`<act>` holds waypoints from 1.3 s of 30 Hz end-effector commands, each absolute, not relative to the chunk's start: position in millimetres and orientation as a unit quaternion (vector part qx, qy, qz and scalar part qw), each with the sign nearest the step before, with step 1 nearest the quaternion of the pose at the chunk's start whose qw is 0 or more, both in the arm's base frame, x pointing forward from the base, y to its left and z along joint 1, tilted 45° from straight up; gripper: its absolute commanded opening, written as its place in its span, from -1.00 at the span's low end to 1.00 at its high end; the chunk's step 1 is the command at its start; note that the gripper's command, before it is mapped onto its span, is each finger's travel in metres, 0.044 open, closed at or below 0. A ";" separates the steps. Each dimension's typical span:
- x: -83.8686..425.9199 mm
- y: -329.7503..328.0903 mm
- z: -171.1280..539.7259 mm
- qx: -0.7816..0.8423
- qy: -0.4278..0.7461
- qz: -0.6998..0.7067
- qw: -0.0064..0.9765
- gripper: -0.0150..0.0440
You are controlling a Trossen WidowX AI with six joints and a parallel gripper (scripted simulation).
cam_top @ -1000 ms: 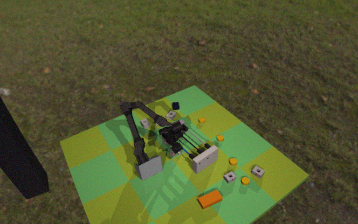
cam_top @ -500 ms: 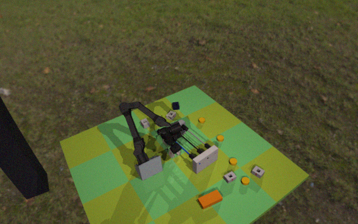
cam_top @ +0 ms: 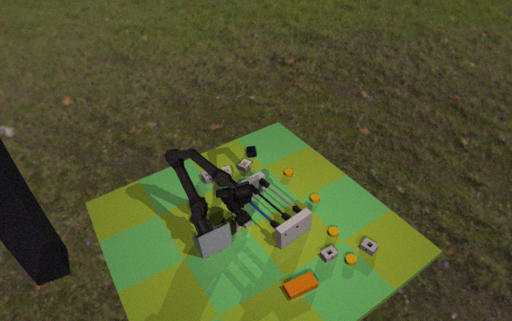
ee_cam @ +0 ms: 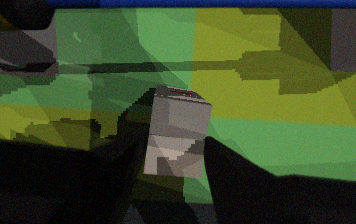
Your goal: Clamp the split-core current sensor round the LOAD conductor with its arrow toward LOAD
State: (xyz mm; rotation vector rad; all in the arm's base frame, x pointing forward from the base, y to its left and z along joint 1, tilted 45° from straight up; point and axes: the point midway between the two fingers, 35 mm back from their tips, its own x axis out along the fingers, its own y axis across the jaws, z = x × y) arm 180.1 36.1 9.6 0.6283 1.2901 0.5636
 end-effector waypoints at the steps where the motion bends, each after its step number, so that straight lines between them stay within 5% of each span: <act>1: 177.6 38.7 6.3 0.284 0.584 0.254 0.716 -0.49; 14: 180.0 36.5 9.0 0.282 0.583 0.256 0.718 0.63; 27: 166.3 -3.2 47.1 0.277 0.584 0.258 0.718 0.59; 39: 185.6 -1.2 51.7 -0.134 0.397 0.585 0.694 0.59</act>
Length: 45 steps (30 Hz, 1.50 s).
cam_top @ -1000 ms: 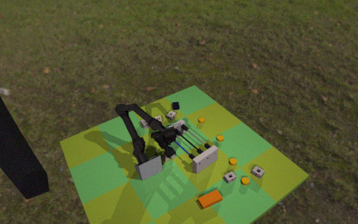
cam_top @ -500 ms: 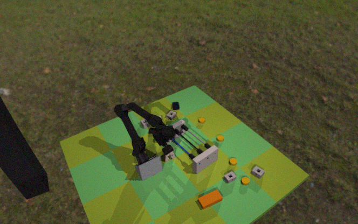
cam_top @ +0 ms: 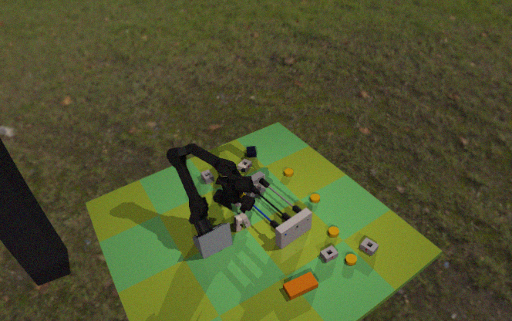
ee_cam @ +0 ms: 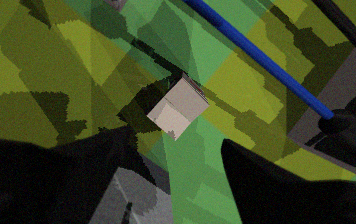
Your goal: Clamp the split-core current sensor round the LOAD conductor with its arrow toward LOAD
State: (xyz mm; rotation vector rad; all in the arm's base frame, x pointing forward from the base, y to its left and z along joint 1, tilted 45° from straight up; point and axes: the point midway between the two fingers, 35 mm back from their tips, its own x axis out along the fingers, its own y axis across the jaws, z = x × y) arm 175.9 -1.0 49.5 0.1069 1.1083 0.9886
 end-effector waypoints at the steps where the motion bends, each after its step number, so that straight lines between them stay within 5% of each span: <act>1: 187.4 -0.9 51.8 -0.167 0.371 0.608 0.681 0.59; 6: 193.7 0.7 52.1 -0.274 0.271 0.680 0.624 0.59; 45: 189.9 41.1 12.8 -0.274 0.271 0.680 0.624 0.59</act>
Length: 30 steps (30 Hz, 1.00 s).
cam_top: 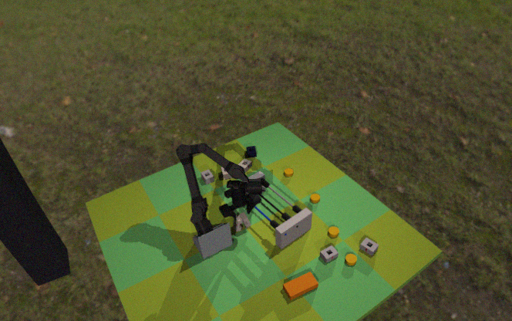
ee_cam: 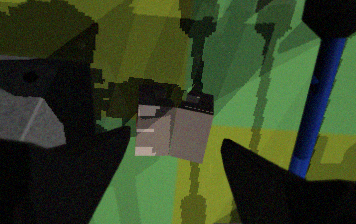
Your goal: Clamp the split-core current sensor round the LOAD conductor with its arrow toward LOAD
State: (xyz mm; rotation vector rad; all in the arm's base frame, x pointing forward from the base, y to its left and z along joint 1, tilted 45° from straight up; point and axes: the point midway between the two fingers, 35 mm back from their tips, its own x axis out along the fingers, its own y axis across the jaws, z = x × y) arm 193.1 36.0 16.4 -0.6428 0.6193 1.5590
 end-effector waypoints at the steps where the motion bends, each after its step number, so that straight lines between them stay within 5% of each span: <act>1: 189.6 42.3 11.8 -0.274 0.270 0.680 0.624 0.59; 22: 191.8 40.5 12.7 -0.279 0.269 0.680 0.623 0.19; 30: 198.8 20.5 29.8 -0.280 0.273 0.678 0.623 -0.49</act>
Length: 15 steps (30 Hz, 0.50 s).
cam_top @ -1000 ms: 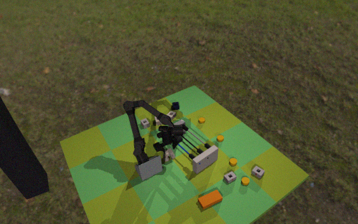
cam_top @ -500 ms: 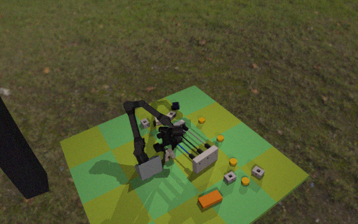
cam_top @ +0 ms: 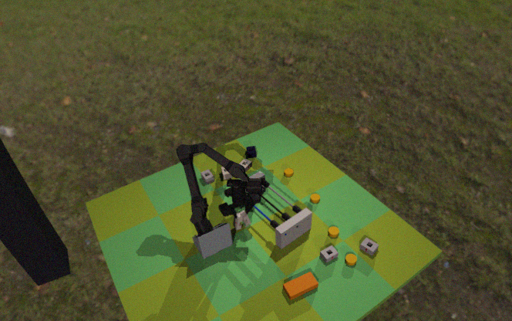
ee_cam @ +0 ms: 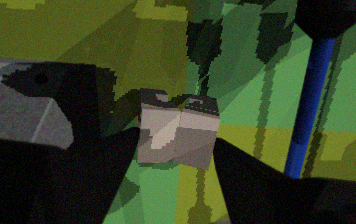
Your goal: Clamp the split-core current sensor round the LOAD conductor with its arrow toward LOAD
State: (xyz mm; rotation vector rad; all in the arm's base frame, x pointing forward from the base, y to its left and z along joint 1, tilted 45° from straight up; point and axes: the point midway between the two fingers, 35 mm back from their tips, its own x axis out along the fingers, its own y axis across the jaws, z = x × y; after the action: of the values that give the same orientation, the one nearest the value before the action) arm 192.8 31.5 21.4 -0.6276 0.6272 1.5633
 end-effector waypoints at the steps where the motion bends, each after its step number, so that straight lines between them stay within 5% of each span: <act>1: 199.8 16.7 33.3 -0.280 0.273 0.678 0.623 -0.49; 15: 207.9 -30.6 80.4 -0.276 0.274 0.679 0.623 -0.49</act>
State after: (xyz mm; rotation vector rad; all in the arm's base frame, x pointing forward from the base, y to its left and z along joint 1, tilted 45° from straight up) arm 205.9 -19.9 69.9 -0.6263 0.6309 1.5567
